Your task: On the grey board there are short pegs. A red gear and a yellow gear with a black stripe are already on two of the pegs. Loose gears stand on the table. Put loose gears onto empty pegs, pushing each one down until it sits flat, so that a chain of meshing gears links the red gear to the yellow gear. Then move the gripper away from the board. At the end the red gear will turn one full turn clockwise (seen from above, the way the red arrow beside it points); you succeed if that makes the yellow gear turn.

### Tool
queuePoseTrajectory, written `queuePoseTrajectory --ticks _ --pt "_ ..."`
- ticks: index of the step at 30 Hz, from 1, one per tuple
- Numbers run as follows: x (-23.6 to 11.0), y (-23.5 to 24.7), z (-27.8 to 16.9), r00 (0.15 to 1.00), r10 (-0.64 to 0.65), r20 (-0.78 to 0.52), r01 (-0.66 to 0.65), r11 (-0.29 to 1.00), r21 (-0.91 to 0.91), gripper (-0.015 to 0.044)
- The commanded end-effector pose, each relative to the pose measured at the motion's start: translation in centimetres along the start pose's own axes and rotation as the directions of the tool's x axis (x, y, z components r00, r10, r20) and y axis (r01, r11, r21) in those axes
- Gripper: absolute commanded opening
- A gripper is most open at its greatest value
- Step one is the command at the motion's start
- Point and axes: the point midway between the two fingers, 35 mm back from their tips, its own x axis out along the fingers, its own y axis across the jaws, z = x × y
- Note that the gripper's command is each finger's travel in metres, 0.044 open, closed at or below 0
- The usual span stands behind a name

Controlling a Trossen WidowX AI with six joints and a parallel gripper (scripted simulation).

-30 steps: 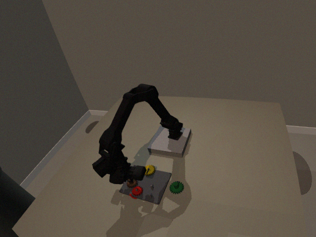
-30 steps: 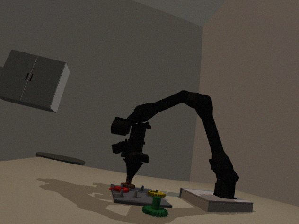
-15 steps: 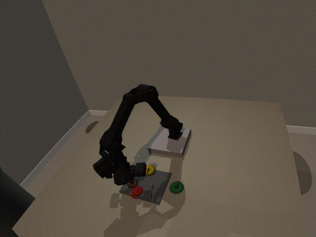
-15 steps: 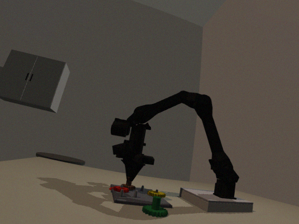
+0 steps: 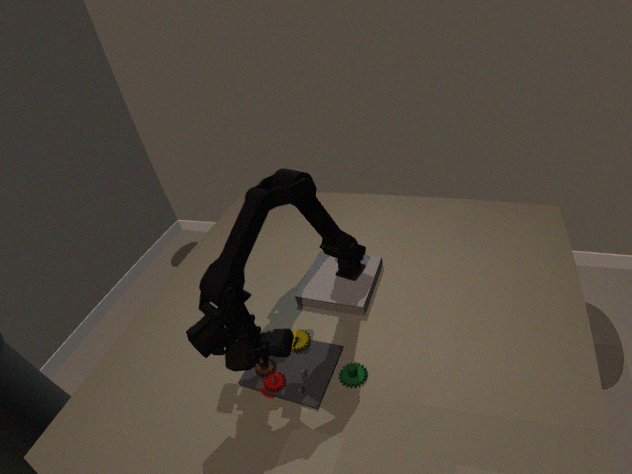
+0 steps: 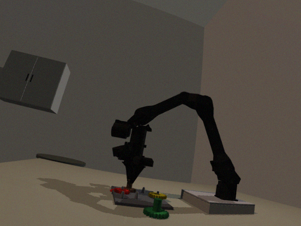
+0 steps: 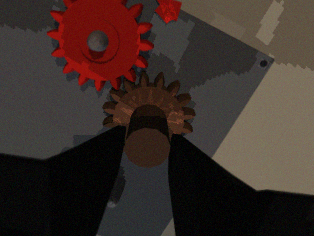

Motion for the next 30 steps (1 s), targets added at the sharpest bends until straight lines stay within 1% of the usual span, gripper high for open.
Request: queuePoseTrajectory --ticks 1,4,10,13,15,21,24,25,27,30 --pt "-0.3 0.0 0.0 1.000 -0.002 0.000 0.002 0.998 0.057 0.0140" --pt "-1.1 0.0 0.0 1.000 -0.002 0.000 0.002 0.998 0.059 0.0140" --pt "-4.7 0.0 0.0 1.000 -0.002 0.000 0.002 0.998 0.069 0.0140" --pt "-4.8 0.0 0.0 1.000 -0.002 0.000 0.002 0.998 0.069 0.0140" --pt "-4.2 1.0 0.5 1.000 -0.001 0.003 0.000 0.997 0.075 0.0193" --pt "-4.2 10.6 2.4 1.000 0.010 0.005 -0.010 0.982 0.187 0.0350" --pt "-4.2 14.1 2.4 1.000 0.010 0.013 -0.013 0.978 0.209 0.0429" --pt "-4.1 15.6 2.3 1.000 0.011 0.015 -0.014 0.975 0.223 0.0440" --pt "-4.1 18.3 1.9 1.000 0.015 0.012 -0.018 0.966 0.259 0.0440" --pt "-4.1 20.6 1.6 1.000 0.020 0.004 -0.020 0.954 0.300 0.0440"
